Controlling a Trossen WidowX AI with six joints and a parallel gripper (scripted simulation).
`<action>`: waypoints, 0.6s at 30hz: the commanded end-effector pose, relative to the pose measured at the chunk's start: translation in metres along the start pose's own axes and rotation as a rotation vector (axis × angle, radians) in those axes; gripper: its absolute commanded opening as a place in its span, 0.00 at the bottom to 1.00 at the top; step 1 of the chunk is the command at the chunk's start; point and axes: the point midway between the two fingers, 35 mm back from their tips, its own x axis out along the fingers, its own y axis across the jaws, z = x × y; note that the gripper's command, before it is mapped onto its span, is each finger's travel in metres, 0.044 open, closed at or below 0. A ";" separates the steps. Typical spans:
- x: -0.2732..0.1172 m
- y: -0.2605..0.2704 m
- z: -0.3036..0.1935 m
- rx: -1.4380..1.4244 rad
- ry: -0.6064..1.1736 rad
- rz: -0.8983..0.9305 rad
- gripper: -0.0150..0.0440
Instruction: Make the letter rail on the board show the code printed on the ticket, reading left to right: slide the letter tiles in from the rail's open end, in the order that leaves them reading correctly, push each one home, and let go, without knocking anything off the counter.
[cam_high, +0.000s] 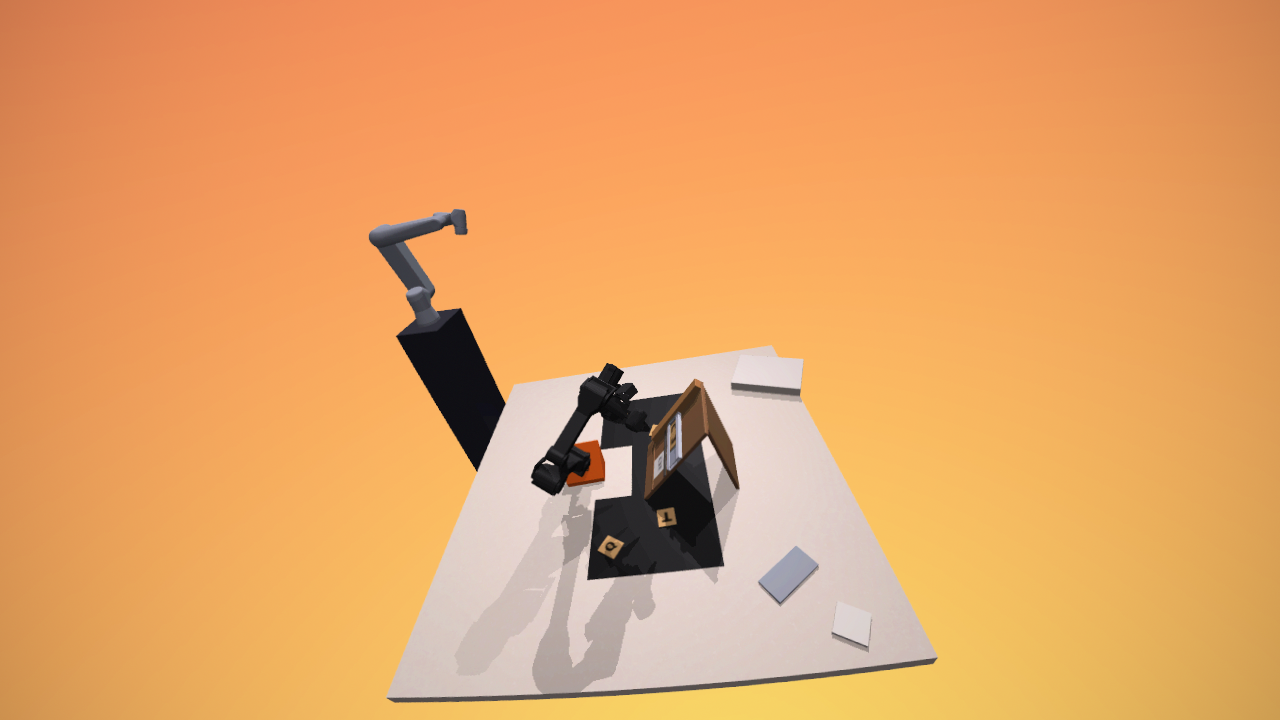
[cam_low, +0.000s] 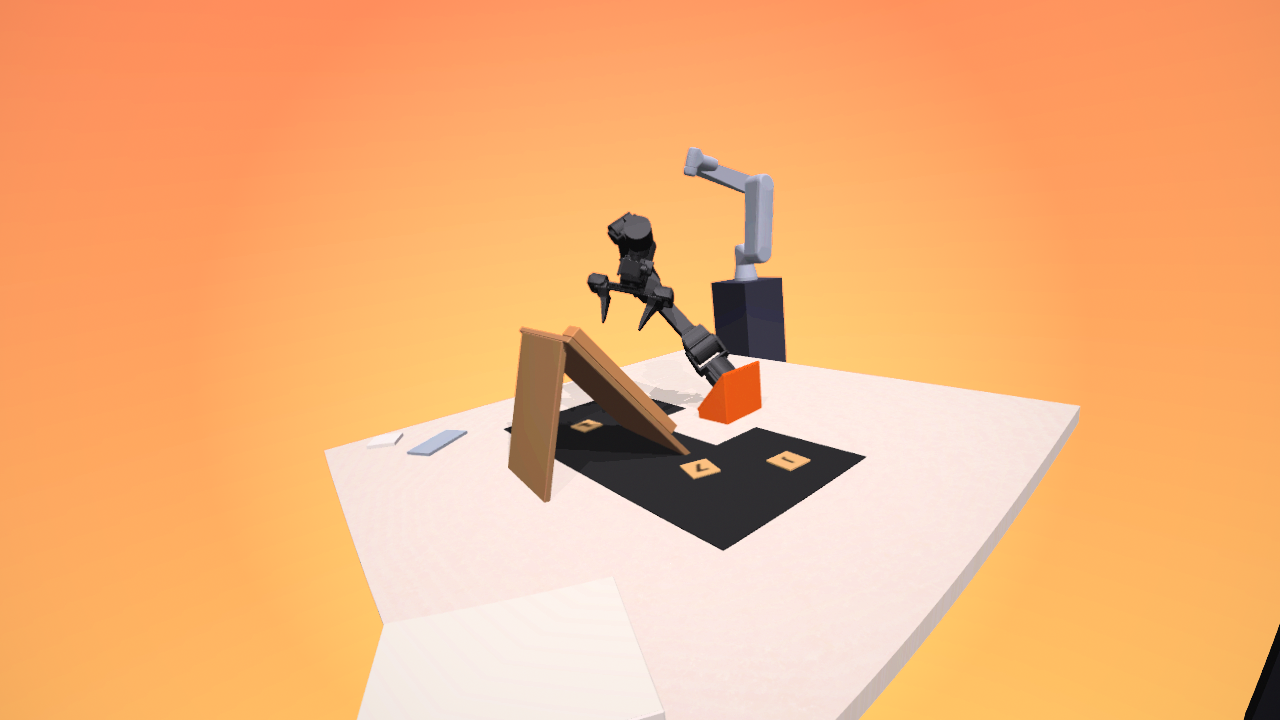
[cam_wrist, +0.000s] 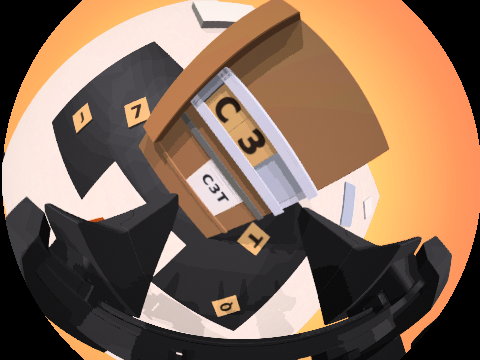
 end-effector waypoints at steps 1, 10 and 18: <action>-0.039 0.025 -0.025 -0.593 -0.253 -0.134 1.00; -0.045 0.031 -0.031 -0.731 -0.308 -0.181 1.00; -0.045 0.031 -0.031 -0.731 -0.308 -0.181 1.00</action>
